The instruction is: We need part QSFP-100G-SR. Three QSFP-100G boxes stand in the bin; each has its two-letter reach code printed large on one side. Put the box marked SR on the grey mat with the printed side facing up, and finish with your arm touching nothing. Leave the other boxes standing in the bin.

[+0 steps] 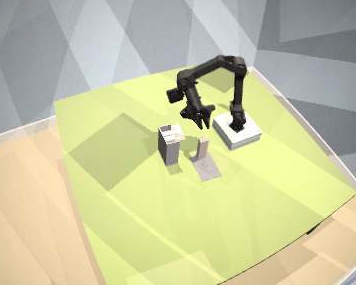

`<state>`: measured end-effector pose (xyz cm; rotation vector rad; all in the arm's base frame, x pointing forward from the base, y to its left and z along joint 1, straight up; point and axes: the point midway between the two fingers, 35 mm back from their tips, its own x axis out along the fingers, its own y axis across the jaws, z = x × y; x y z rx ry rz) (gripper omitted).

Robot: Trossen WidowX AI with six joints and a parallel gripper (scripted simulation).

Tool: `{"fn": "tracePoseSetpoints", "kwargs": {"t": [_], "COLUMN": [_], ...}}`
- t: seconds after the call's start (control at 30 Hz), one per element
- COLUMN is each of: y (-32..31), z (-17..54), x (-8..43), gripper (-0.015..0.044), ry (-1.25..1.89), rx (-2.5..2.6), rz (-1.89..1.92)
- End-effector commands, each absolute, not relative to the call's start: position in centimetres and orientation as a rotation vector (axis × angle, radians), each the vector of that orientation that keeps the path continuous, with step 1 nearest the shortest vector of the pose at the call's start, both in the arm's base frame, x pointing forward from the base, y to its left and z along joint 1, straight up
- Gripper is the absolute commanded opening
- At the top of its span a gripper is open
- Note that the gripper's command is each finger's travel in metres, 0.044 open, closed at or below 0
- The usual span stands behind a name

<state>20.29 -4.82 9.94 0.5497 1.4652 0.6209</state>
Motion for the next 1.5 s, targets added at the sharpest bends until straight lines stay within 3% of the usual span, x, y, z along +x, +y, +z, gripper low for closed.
{"fn": "tracePoseSetpoints", "kwargs": {"t": [0.0, 0.77, 1.47], "y": [-4.6, -3.1, -1.9], "z": [9.9, 9.9, 10.3], "x": [20.3, 20.8, 21.4], "gripper": [0.0237, 0.0237, 0.0237], "ry": [1.516, 1.74, 1.719], "rx": [0.574, 0.753, 0.911], "rz": [0.556, 0.033, -0.504]}}
